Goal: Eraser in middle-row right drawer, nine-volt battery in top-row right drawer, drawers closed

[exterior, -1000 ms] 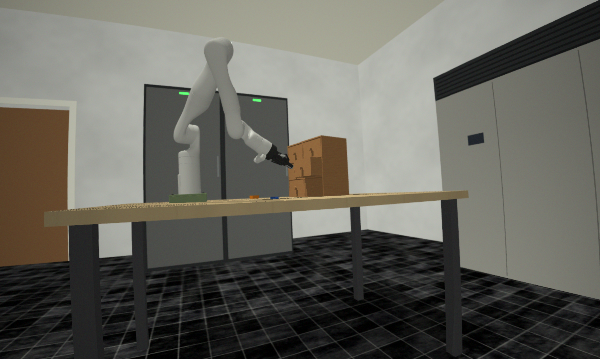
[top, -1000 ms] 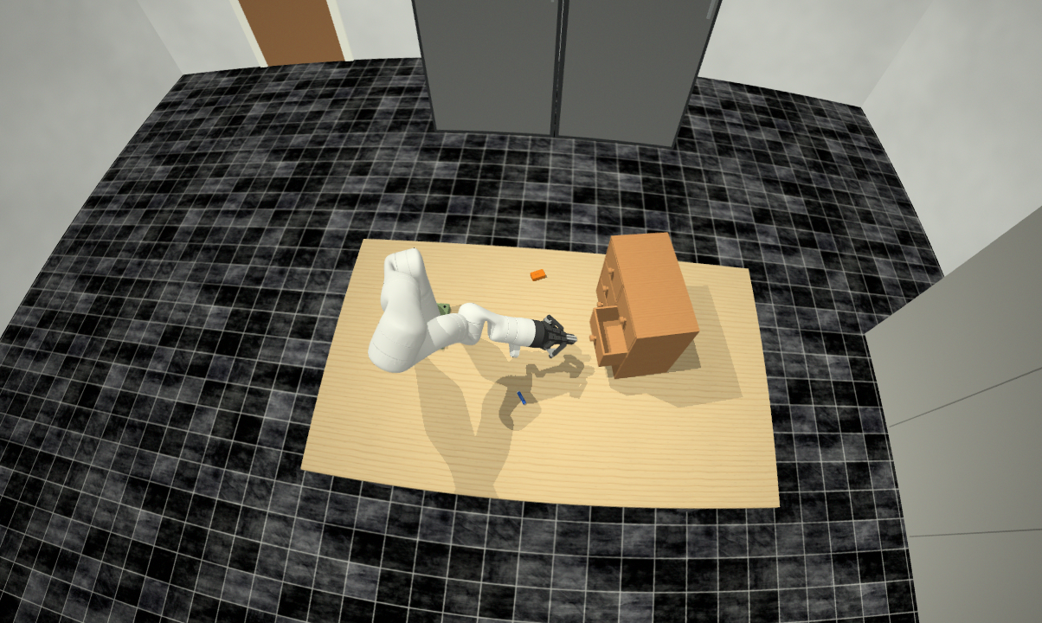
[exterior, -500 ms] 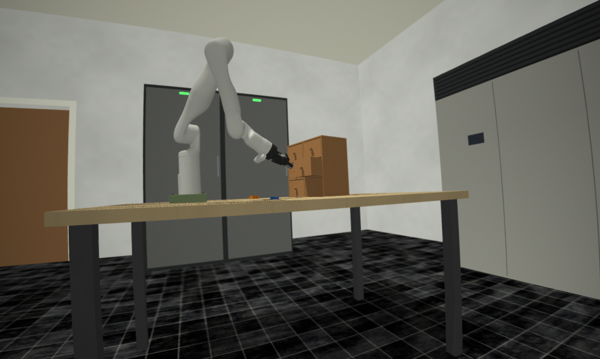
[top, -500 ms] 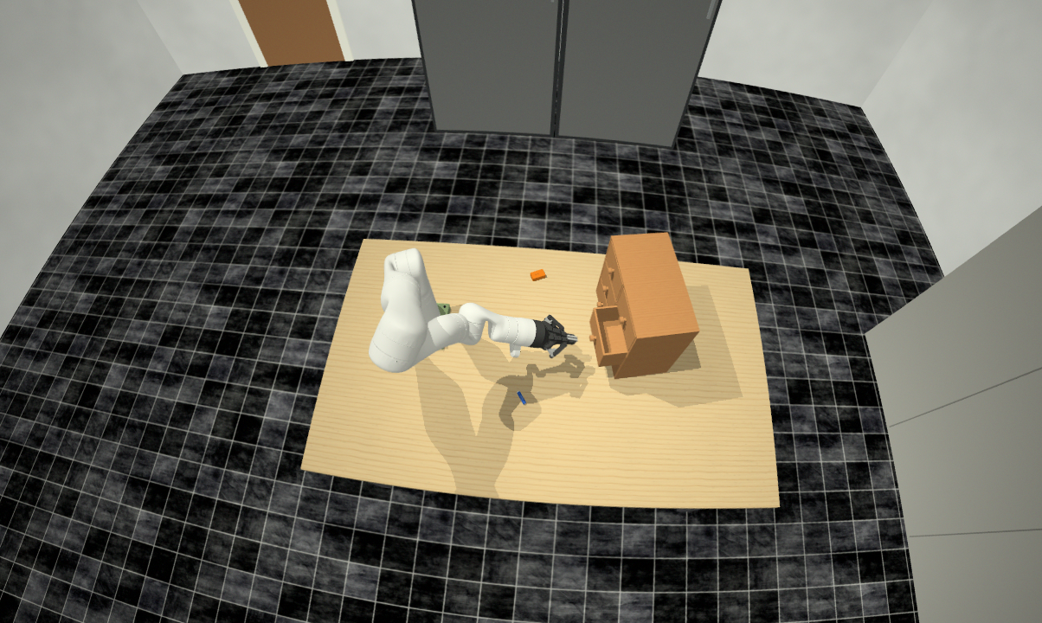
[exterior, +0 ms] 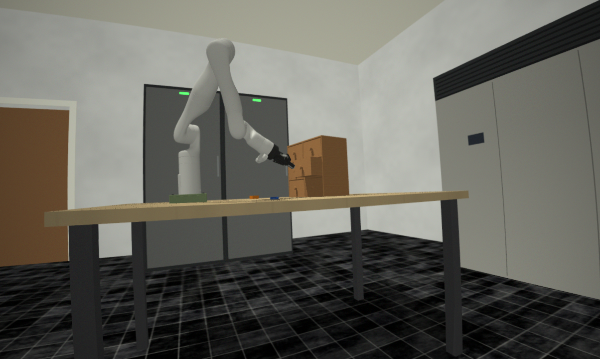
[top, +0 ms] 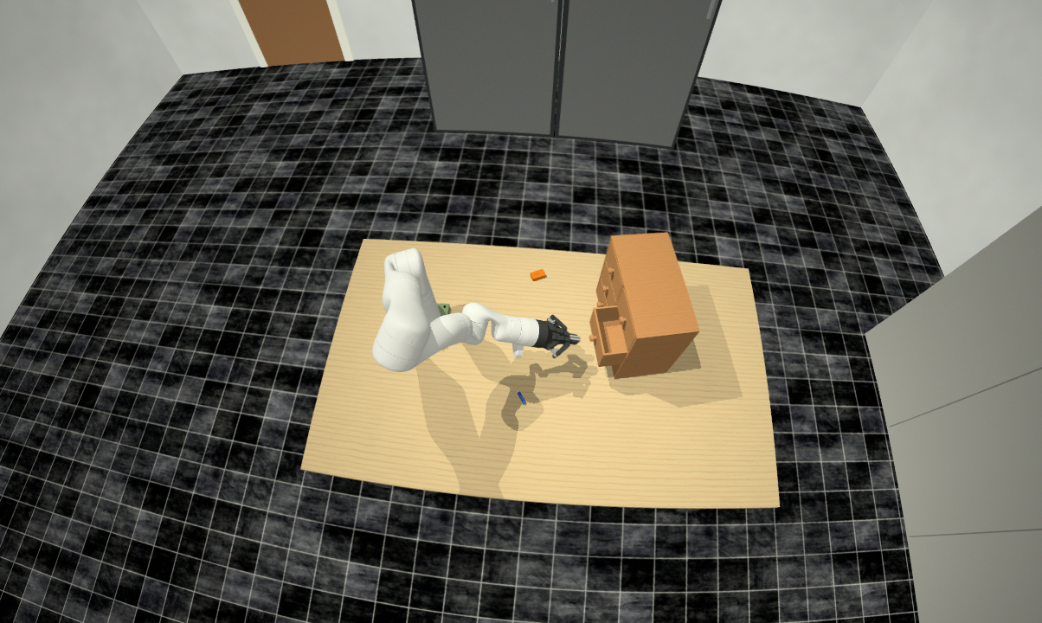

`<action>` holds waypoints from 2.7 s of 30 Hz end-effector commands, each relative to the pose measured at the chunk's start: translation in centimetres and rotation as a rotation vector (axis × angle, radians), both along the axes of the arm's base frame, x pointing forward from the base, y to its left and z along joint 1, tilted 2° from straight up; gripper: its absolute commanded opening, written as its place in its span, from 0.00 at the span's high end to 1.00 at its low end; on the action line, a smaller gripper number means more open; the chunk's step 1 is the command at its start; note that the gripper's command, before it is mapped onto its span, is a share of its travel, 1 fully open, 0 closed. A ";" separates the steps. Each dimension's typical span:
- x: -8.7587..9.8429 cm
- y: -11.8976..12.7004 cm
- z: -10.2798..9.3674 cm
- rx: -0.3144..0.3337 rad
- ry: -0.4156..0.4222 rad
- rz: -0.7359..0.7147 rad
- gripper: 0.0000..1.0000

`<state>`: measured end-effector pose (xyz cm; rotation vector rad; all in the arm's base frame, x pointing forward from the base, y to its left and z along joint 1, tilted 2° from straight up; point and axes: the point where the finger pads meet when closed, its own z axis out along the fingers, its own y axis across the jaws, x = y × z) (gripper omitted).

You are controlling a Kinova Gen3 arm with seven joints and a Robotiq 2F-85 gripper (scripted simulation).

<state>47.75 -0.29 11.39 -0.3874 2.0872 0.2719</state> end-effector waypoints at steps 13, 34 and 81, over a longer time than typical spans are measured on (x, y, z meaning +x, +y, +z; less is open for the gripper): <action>1.7 0.8 0.1 -0.001 -0.003 0.004 1.00; 5.0 2.2 0.0 -0.001 -0.003 0.004 1.00; 8.7 3.7 -0.1 -0.001 -0.003 0.004 1.00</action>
